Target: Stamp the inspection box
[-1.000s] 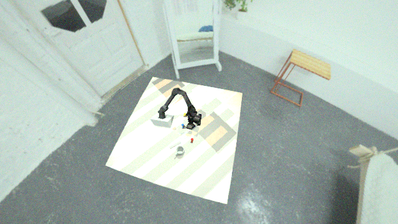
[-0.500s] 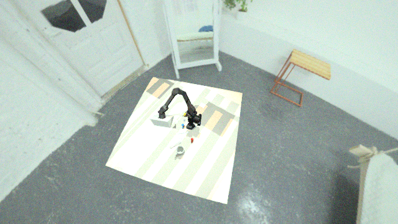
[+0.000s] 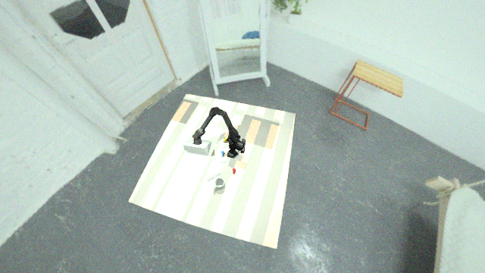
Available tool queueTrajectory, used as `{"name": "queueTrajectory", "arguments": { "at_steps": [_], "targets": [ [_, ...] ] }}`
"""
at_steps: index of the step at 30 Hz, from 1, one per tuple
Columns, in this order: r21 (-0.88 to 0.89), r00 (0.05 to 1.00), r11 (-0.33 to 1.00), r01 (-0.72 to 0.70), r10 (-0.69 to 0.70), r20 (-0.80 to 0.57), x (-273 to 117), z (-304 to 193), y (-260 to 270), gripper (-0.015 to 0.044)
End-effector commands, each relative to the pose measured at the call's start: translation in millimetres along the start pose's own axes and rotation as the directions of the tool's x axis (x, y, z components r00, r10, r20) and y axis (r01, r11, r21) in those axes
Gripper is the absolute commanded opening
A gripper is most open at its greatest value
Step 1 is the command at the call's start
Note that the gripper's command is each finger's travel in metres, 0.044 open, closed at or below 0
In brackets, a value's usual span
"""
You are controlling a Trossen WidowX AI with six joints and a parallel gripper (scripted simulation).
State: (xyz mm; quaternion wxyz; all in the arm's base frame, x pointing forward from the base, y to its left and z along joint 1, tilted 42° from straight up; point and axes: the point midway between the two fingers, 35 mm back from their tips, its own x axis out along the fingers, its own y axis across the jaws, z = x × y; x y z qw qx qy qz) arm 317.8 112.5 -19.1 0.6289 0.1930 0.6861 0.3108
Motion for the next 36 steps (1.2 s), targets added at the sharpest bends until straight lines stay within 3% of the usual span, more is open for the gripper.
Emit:
{"name": "queueTrajectory", "arguments": {
  "at_steps": [1,36],
  "targets": [
    [-0.001,1.0,1.0,-0.003,0.003,-0.001,2.1,0.3,1.3,0.0],
    [-0.001,1.0,1.0,-0.003,0.003,-0.001,-2.1,0.4,1.3,0.0]
  ]
}}
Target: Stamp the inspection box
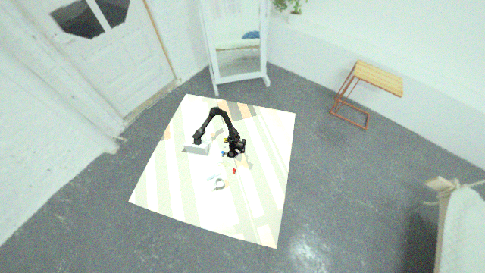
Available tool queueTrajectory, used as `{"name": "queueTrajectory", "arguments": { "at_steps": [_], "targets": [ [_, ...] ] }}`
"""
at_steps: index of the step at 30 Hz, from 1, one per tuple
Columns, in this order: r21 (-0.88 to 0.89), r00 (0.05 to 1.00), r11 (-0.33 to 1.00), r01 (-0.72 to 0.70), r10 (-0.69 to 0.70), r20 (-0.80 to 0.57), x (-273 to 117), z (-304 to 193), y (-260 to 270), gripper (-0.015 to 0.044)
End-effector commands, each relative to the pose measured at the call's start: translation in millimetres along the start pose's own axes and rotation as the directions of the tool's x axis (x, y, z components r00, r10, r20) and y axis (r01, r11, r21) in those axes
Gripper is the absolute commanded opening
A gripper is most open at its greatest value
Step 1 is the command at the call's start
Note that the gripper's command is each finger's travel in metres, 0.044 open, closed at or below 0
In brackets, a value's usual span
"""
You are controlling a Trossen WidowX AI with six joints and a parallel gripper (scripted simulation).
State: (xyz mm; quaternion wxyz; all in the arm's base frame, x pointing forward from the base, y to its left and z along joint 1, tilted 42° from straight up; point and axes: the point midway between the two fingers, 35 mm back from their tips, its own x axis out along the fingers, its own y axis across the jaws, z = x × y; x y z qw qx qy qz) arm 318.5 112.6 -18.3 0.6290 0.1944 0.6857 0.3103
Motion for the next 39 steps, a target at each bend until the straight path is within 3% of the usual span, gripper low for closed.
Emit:
{"name": "queueTrajectory", "arguments": {
  "at_steps": [1,39],
  "targets": [
    [-0.003,1.0,1.0,-0.002,0.002,-0.002,-2,0,1,0.0],
    [-0.003,1.0,1.0,0.001,-0.001,-0.002,-49,1,0,0.0]
  ]
}}
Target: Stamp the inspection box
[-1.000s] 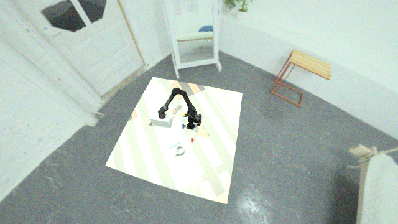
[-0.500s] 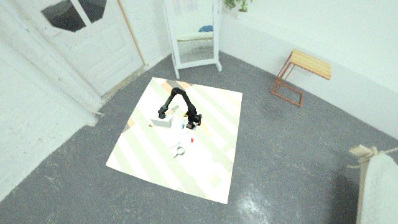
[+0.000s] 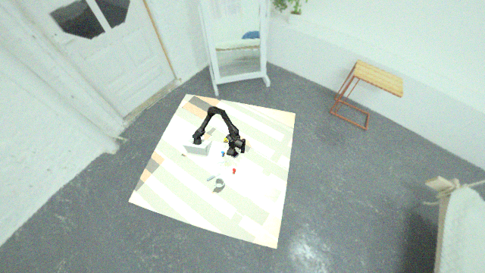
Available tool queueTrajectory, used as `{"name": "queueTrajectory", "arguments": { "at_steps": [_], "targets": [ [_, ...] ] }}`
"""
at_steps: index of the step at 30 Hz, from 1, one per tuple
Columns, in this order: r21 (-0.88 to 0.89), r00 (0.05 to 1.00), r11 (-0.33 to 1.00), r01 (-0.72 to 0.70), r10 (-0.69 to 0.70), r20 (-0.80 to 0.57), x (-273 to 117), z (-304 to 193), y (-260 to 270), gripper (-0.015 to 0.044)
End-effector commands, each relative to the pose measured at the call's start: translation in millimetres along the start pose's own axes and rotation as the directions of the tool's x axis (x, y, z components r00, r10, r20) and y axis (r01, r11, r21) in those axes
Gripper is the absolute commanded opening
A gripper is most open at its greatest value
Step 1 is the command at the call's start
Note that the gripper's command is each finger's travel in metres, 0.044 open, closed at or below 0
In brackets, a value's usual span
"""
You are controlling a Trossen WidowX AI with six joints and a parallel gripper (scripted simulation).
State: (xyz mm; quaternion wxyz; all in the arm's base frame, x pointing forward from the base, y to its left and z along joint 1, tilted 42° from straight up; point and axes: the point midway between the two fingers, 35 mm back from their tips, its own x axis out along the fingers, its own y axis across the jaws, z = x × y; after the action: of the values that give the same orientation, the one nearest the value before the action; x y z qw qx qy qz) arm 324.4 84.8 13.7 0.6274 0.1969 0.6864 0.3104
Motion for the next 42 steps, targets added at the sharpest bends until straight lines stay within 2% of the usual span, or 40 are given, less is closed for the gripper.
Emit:
{"name": "queueTrajectory", "arguments": {
  "at_steps": [1,7,27,42],
  "targets": [
    [-0.007,1.0,1.0,0.005,-0.005,-0.001,-8,0,0,0.0],
    [-0.01,1.0,1.0,0.007,-0.007,0.0,-14,-1,-5,0.0],
    [-0.104,1.0,0.994,0.016,-0.016,-0.003,-17,-61,-133,0.0],
    [-0.107,1.0,0.994,0.015,-0.015,-0.002,-11,-63,-136,0.0]
  ]
}}
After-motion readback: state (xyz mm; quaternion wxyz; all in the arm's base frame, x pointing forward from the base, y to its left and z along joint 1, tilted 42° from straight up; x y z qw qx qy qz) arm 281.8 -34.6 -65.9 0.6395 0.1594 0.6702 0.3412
